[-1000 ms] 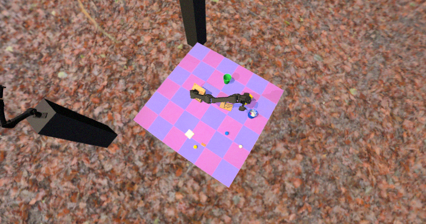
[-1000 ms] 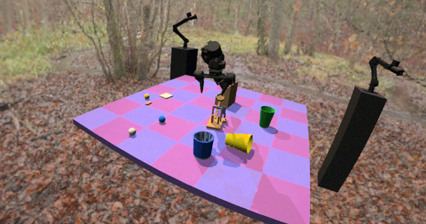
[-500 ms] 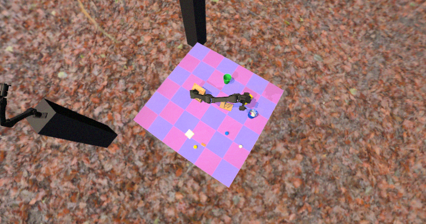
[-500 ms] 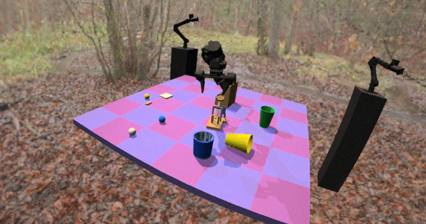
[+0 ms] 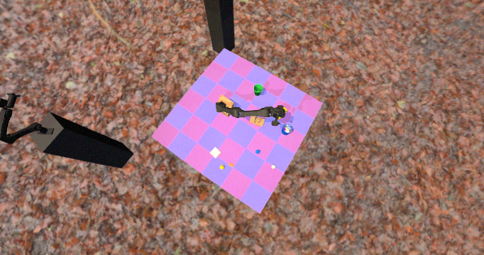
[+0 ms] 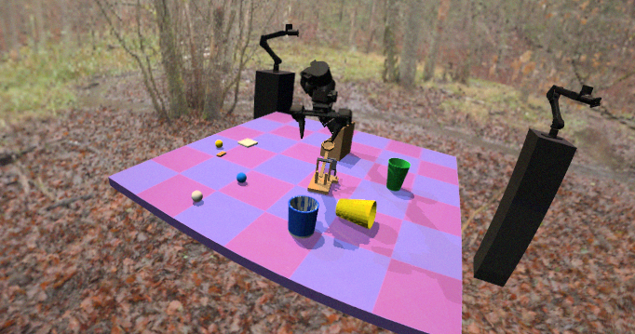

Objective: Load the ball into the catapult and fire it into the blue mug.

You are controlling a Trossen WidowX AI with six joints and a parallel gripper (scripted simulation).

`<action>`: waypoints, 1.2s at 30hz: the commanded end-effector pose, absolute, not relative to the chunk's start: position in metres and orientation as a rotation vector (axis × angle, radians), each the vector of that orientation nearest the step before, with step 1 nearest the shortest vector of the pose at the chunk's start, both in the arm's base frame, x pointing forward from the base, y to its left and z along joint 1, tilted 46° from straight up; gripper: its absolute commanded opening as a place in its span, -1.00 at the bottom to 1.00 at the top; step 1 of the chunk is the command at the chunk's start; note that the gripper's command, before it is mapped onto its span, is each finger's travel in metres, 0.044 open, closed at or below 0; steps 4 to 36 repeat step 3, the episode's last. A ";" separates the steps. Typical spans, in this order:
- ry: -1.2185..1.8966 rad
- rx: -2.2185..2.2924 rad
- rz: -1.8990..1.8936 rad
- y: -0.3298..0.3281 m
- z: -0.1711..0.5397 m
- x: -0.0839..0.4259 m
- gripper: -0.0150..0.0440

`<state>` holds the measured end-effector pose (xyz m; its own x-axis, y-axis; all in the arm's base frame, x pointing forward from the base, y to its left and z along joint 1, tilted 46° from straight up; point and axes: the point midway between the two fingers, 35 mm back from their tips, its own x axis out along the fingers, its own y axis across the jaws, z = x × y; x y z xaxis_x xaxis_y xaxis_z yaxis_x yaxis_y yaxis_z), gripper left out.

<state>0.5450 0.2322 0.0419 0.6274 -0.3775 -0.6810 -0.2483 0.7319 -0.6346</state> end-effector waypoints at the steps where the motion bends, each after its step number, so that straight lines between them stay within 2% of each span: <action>1: 0.913 -0.774 -0.083 0.232 0.042 0.545 1.00; 36: 0.913 -0.774 -0.083 0.232 0.042 0.545 1.00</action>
